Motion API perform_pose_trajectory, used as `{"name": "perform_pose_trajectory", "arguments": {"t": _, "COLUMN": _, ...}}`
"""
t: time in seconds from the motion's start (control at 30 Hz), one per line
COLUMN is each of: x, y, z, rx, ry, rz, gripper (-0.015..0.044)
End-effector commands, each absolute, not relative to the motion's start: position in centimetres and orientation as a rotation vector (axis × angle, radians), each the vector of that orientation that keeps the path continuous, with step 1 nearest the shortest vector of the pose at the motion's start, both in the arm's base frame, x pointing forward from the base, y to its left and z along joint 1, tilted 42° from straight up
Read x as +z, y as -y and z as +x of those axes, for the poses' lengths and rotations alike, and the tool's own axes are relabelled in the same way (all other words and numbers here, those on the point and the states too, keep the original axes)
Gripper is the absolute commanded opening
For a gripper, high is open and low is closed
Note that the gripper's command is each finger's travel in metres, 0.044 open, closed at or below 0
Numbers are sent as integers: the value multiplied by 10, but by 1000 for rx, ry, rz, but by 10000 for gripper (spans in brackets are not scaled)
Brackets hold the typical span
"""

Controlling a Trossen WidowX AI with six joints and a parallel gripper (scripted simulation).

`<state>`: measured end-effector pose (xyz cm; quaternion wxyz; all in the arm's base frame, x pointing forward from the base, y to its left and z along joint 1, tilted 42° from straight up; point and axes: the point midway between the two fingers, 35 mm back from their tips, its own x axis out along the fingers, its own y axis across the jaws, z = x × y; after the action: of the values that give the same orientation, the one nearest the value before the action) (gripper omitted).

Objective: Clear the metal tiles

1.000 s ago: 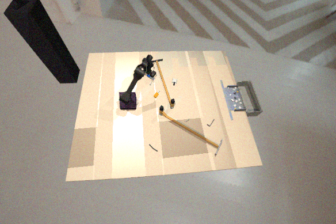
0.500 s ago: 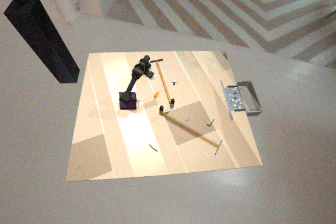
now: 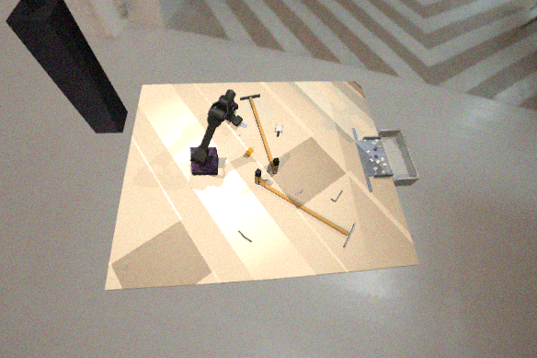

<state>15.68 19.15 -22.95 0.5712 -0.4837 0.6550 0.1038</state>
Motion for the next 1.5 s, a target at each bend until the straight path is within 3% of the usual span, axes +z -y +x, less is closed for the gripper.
{"name": "perform_pose_trajectory", "arguments": {"t": 0.0, "x": -226, "y": -192, "z": 152, "rx": 247, "ry": -1535, "rz": -1125, "gripper": 0}}
{"name": "perform_pose_trajectory", "arguments": {"t": 1.47, "x": -203, "y": -155, "z": 94, "rx": 239, "ry": -1542, "rz": -1132, "gripper": 0}}
